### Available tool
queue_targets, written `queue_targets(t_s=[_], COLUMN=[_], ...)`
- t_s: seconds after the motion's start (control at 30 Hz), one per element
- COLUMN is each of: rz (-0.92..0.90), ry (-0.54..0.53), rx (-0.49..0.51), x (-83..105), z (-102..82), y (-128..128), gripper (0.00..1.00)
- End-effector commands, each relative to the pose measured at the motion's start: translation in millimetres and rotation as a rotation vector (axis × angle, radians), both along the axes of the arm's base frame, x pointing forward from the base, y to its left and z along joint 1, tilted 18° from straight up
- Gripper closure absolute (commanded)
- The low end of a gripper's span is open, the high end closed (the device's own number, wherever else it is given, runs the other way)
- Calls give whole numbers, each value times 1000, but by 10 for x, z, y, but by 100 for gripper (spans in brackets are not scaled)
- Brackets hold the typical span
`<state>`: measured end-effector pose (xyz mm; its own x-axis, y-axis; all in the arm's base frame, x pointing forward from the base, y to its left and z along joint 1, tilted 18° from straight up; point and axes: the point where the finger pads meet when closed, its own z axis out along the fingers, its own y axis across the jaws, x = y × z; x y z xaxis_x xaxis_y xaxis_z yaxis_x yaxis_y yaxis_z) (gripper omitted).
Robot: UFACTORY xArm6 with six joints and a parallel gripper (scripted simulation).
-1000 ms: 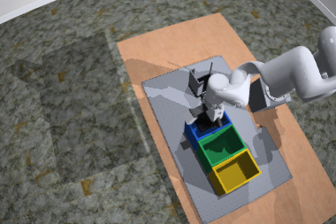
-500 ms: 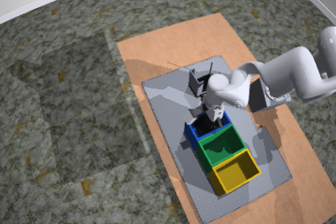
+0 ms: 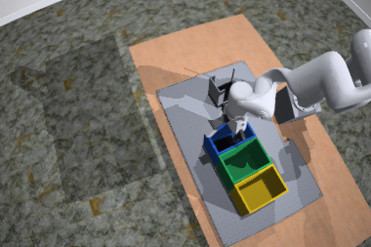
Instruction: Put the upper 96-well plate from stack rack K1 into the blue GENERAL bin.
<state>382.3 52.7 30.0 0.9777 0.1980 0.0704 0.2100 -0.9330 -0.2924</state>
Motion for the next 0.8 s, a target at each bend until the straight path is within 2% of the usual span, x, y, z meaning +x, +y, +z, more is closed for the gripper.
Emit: queue_targets(t_s=[0.0, 0.33, 0.77], rz=[-1, -1, -1], ry=[-4, -4, -4], rx=[0, 0, 0], x=[14, 14, 10], z=[11, 11, 341], y=[-2, -2, -106], gripper=[0, 0, 0])
